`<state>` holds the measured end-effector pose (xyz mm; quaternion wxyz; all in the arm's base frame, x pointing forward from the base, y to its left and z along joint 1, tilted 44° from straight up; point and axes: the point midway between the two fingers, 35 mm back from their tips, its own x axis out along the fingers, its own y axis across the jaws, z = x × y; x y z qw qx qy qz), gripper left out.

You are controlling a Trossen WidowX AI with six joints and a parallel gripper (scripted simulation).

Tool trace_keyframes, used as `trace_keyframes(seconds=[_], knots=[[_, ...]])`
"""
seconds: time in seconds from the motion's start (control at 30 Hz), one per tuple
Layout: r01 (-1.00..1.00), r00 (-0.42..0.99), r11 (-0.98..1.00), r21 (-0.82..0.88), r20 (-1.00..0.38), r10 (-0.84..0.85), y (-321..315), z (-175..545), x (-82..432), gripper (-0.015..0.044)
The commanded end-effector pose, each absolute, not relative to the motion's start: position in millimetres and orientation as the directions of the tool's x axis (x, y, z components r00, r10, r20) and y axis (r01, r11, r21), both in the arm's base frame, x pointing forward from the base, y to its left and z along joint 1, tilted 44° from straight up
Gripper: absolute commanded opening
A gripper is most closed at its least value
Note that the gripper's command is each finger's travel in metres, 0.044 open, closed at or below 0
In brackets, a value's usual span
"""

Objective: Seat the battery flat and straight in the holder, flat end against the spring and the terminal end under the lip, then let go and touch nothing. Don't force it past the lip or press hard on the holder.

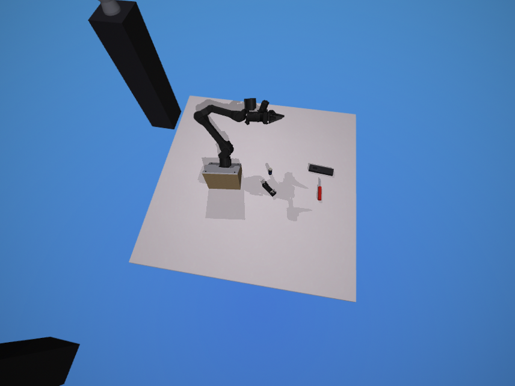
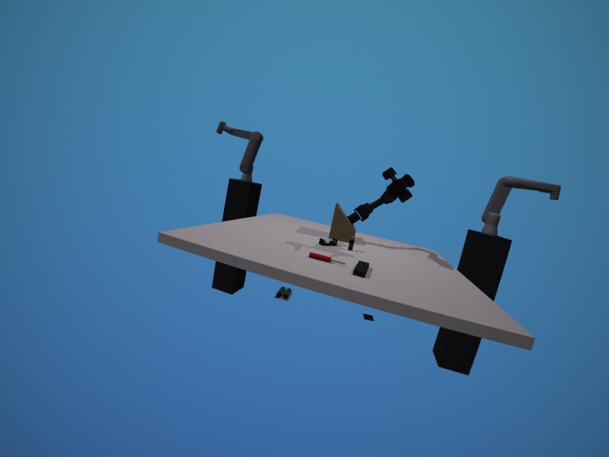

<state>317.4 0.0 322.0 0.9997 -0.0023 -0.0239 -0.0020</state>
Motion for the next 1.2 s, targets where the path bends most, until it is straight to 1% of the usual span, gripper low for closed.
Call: trace_keyframes(seconds=[0.0, 0.03, 0.13, 0.23, 0.37, 0.47, 0.5, 0.57, 0.67, 0.77, 0.83, 0.9, 1.03, 1.17], knots=[[0.002, 0.999, 1.0, -0.008, 0.034, -0.002, 0.1, 319.2, 319.2, 0.0374], [-0.006, 1.0, 1.0, -0.017, -0.006, 0.006, 0.2, 310.9, 324.2, 0.0347], [-0.062, 0.971, 0.997, -0.048, -0.235, 0.049, 0.2, 261.6, 347.0, 0.0269], [-0.132, 0.882, 0.991, -0.036, -0.46, 0.101, -0.6, 208.2, 359.4, 0.019], [-0.215, 0.691, 0.975, 0.049, -0.698, 0.188, -1.6, 142.7, 359.0, 0.0085], [-0.252, 0.513, 0.955, 0.158, -0.815, 0.27, -1.3, 101.1, 349.0, 0.0006], [-0.256, 0.451, 0.946, 0.201, -0.841, 0.3, -0.9, 88.8, 344.3, 0.0], [-0.252, 0.324, 0.922, 0.294, -0.872, 0.366, 0.5, 66.9, 333.7, 0.0], [-0.209, 0.143, 0.873, 0.441, -0.869, 0.474, 3.7, 41.0, 316.0, 0.0], [-0.126, -0.015, 0.802, 0.584, -0.81, 0.587, 7.9, 23.4, 299.0, 0.0], [-0.058, -0.091, 0.749, 0.66, -0.751, 0.654, 10.5, 16.2, 290.0, 0.0], [-0.031, -0.115, 0.728, 0.685, -0.726, 0.678, 11.3, 14.1, 287.1, 0.0], [-0.031, -0.115, 0.728, 0.684, -0.726, 0.678, 12.4, 12.8, 287.2, 0.0], [-0.031, -0.114, 0.73, 0.683, -0.728, 0.677, 35.3, -12.8, 285.9, 0.0]])
